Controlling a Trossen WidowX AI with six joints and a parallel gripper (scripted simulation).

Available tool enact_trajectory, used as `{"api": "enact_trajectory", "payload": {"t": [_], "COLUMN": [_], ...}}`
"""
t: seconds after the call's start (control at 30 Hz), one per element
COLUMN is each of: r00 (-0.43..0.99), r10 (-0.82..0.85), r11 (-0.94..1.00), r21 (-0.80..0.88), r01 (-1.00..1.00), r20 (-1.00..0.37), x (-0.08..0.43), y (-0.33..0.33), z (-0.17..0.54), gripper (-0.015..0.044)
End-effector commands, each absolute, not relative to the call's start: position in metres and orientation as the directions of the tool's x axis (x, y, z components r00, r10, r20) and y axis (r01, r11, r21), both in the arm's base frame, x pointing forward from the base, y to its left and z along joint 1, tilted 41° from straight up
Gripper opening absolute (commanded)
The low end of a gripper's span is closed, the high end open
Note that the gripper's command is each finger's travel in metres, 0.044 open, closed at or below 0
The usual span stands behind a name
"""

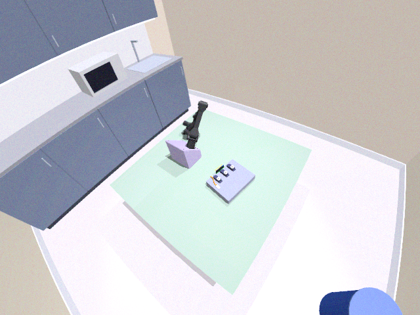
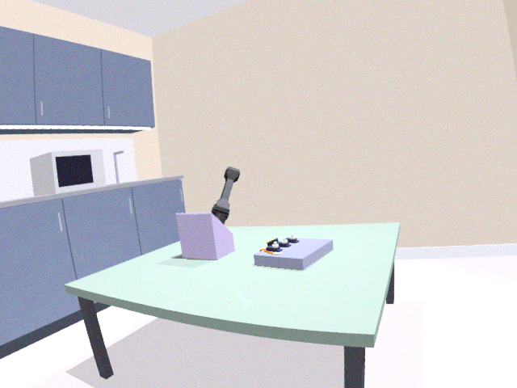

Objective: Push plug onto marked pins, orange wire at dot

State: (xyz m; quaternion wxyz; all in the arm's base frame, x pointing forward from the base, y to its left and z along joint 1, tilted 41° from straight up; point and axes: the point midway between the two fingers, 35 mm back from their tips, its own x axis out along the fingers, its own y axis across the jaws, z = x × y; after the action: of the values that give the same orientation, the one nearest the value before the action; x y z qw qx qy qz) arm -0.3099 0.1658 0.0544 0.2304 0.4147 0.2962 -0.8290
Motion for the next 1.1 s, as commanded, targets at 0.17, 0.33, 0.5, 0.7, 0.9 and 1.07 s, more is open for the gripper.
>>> {"api": "enact_trajectory", "payload": {"t": [0.17,0.33,0.5,0.7,0.9,1.07], "r00": [-0.579,-0.596,-0.624,-0.632,-0.644,-0.661], "r10": [-0.093,-0.075,-0.008,0.008,0.034,0.063], "r11": [-0.745,-0.777,-0.801,-0.808,-0.818,-0.817], "r21": [-0.329,-0.327,-0.369,-0.377,-0.391,-0.419], "r01": [0.58,0.537,0.473,0.452,0.422,0.396], "r20": [-0.81,-0.8,-0.781,-0.775,-0.765,-0.748], "x": [-0.309,-0.303,-0.295,-0.293,-0.29,-0.291], "y": [0.177,0.184,0.203,0.208,0.215,0.222], "z": [0.067,0.074,0.086,0.09,0.096,0.105], "gripper": [0.0115,0.0115,0.0115,0.0115,0.0115,0.0115]}}
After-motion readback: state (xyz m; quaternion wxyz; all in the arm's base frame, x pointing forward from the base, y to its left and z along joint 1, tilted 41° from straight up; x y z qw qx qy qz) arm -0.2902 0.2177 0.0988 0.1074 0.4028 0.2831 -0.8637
